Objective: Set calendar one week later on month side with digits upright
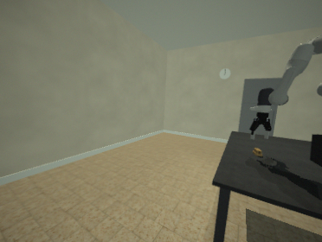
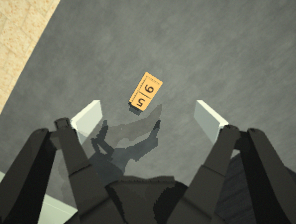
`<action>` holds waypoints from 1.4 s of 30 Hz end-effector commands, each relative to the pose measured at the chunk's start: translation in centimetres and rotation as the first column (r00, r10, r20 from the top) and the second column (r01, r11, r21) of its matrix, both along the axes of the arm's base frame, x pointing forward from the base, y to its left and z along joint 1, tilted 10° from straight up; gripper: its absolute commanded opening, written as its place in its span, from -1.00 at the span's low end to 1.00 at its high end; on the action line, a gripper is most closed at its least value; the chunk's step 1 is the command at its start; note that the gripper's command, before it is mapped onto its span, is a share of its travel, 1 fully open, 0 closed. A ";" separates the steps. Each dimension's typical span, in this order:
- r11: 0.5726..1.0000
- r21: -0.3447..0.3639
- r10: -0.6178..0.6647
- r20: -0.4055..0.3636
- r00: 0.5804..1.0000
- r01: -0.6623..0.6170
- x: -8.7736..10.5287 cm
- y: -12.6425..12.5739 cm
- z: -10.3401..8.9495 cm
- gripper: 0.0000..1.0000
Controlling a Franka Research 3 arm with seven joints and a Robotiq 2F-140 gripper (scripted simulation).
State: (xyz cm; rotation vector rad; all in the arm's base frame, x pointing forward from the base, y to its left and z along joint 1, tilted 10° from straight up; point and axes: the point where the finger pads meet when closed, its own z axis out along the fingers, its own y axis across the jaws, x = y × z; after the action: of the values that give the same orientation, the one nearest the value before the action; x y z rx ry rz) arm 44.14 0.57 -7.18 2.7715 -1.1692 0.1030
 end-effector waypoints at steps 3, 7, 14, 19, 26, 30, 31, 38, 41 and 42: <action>0.979 -0.006 -0.206 0.026 0.978 0.206 0.0 -0.1 0.0 1.00; 0.959 -0.004 -0.281 0.042 0.959 0.282 0.1 -0.2 0.0 1.00; 0.912 0.003 -0.410 0.070 0.909 0.411 0.3 -0.4 0.0 1.00; 0.887 0.007 -0.461 0.081 0.884 0.462 0.3 -0.5 0.0 1.00; 0.854 0.013 -0.518 0.094 0.850 0.520 0.4 -0.6 0.0 -0.42; 0.854 0.013 -0.518 0.094 0.850 0.520 0.4 -0.6 0.0 -0.42; 0.854 0.013 -0.518 0.094 0.850 0.520 0.4 -0.6 0.0 -0.42; 0.854 0.013 -0.518 0.094 0.850 0.520 0.4 -0.6 0.0 -0.42; 0.854 0.013 -0.518 0.094 0.850 0.520 0.4 -0.6 0.0 -0.42; 0.854 0.013 -0.518 0.094 0.850 0.520 0.4 -0.6 0.0 -0.42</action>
State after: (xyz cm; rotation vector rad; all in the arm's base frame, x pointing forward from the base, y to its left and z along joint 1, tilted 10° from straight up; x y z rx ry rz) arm 44.56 -0.07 -7.16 2.3704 -1.8618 0.1881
